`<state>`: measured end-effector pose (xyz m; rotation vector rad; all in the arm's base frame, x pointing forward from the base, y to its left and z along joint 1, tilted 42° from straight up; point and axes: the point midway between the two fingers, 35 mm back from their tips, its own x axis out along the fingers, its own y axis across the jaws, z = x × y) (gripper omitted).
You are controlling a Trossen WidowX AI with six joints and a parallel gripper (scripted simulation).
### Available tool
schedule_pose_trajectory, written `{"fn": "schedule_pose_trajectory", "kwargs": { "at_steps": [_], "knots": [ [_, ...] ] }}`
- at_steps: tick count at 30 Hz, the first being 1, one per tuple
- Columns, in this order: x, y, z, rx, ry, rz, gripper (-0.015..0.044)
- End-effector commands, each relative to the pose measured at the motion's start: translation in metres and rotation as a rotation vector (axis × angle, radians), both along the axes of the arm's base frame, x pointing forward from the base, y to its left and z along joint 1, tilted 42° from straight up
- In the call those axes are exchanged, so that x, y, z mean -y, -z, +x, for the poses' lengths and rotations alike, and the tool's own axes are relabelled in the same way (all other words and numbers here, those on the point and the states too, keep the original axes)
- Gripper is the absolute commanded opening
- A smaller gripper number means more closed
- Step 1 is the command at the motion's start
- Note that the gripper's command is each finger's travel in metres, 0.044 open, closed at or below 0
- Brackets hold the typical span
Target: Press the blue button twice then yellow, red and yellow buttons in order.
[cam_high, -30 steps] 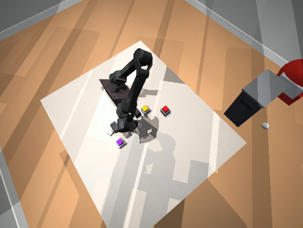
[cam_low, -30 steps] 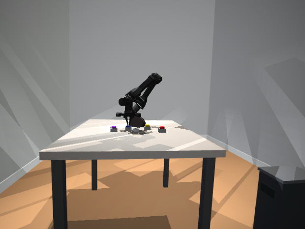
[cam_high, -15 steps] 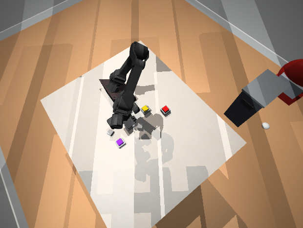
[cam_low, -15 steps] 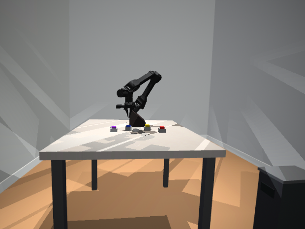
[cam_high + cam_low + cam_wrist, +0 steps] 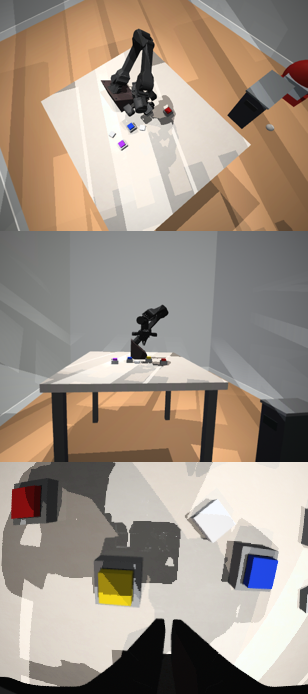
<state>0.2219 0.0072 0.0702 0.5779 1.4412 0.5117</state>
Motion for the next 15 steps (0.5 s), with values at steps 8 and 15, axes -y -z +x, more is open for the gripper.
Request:
{"fn": "schedule_pose_trajectory", "kwargs": {
  "at_steps": [8, 15],
  "knots": [
    [-0.047, -0.011, -0.016, -0.009, 0.001, 0.017, 0.0020],
    [-0.077, 0.021, -0.015, -0.008, 0.000, 0.023, 0.0020]
  ]
}}
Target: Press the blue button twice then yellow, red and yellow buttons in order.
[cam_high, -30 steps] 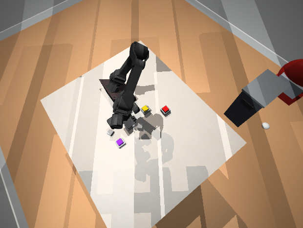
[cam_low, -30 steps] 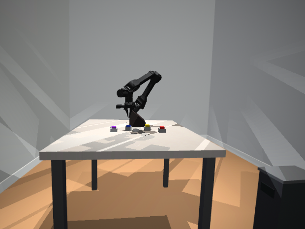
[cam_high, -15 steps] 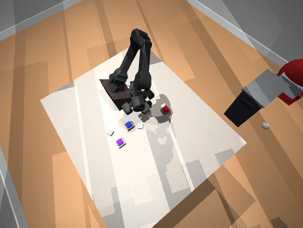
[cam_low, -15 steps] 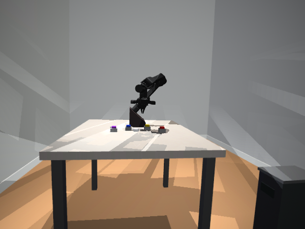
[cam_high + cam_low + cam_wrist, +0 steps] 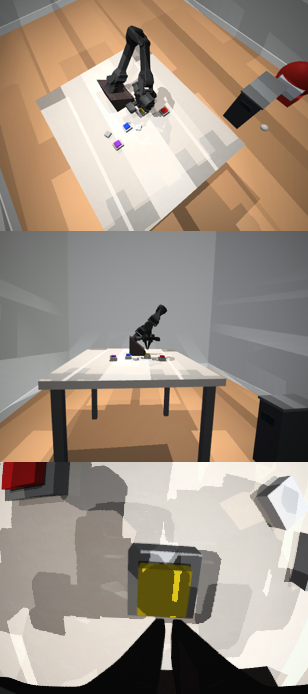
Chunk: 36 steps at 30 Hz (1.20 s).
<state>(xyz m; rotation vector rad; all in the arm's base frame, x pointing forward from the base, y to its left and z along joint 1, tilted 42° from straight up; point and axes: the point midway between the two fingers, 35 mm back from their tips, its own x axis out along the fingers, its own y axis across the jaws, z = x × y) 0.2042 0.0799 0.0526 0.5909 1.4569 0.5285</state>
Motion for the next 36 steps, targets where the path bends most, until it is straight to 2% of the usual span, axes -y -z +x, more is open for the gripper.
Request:
{"fn": "schedule_pose_trajectory", "kwargs": {
  "at_steps": [1, 23, 36],
  "knots": [
    [-0.004, 0.003, 0.002, 0.008, 0.009, 0.005, 0.0020],
    [-0.026, 0.028, 0.004, 0.008, 0.010, 0.007, 0.0020],
    [-0.027, 0.029, 0.004, 0.008, 0.010, 0.007, 0.0020]
  ]
}}
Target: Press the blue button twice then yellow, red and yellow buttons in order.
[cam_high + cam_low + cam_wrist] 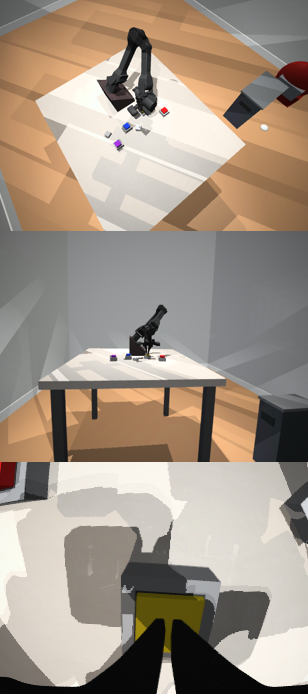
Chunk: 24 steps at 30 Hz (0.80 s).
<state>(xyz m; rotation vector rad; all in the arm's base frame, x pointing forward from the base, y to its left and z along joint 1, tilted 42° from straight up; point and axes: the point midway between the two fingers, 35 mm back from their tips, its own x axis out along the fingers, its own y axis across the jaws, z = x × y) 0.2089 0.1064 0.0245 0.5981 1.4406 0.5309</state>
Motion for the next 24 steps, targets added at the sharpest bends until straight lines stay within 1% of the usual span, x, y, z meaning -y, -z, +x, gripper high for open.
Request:
{"fn": "schedule_pose_trajectory", "kwargs": {
  "at_steps": [1, 6, 10, 14, 20, 24],
  "knots": [
    [0.000, 0.001, -0.001, -0.004, 0.002, -0.001, 0.0020],
    [0.001, -0.001, 0.000, 0.000, 0.000, 0.000, 0.0020],
    [0.021, -0.024, -0.002, -0.004, 0.001, -0.003, 0.0020],
    [0.024, -0.026, -0.002, -0.004, 0.002, -0.003, 0.0020],
    [0.063, -0.069, -0.006, -0.005, 0.002, -0.006, 0.0020],
    [0.063, -0.072, -0.004, -0.005, 0.002, -0.006, 0.0020]
  ]
}}
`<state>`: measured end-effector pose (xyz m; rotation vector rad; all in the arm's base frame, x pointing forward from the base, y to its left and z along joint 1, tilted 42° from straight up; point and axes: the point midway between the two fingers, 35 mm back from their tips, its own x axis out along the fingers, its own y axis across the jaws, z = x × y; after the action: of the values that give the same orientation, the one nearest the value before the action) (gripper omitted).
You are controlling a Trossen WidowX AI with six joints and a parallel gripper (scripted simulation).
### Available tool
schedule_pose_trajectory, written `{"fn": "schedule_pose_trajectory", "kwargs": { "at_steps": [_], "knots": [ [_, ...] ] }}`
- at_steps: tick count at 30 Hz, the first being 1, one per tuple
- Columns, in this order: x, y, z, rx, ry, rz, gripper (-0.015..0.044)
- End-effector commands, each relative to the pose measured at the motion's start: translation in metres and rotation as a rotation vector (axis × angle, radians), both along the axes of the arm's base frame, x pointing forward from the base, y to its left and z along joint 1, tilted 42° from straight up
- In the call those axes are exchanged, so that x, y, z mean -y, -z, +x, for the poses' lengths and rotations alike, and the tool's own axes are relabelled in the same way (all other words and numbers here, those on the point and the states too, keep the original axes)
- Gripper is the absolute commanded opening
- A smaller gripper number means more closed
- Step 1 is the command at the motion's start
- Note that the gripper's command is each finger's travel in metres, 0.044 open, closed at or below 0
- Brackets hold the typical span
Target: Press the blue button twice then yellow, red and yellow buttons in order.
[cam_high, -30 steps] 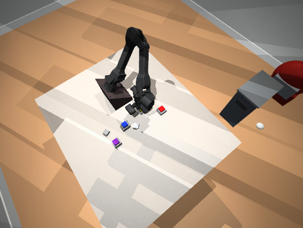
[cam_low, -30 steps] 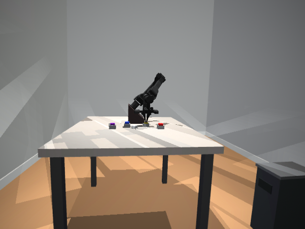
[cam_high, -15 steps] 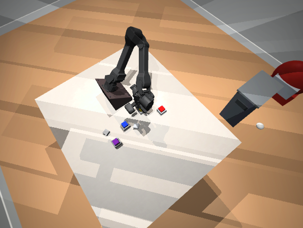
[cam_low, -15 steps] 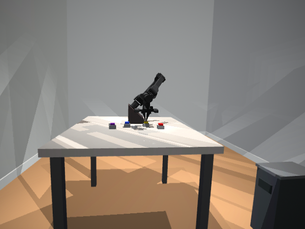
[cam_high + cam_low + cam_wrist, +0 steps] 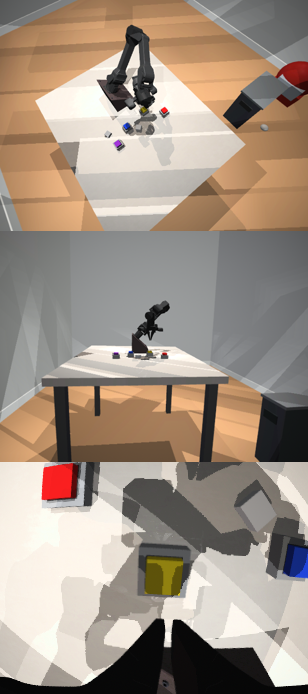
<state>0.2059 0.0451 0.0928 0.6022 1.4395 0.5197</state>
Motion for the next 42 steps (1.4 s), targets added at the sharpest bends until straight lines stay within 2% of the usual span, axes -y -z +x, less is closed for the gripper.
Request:
{"fn": "schedule_pose_trajectory", "kwargs": {
  "at_steps": [1, 8, 13, 19, 42],
  "knots": [
    [0.000, -0.007, 0.004, -0.004, -0.008, -0.004, 0.0020],
    [-0.053, -0.062, 0.073, 0.003, -0.008, -0.004, 0.0020],
    [-0.069, -0.075, 0.084, 0.004, -0.008, 0.004, 0.0020],
    [-0.108, -0.031, 0.089, 0.004, -0.008, 0.006, 0.0020],
    [-0.130, -0.007, 0.090, 0.004, -0.008, 0.008, 0.0020]
  ]
}}
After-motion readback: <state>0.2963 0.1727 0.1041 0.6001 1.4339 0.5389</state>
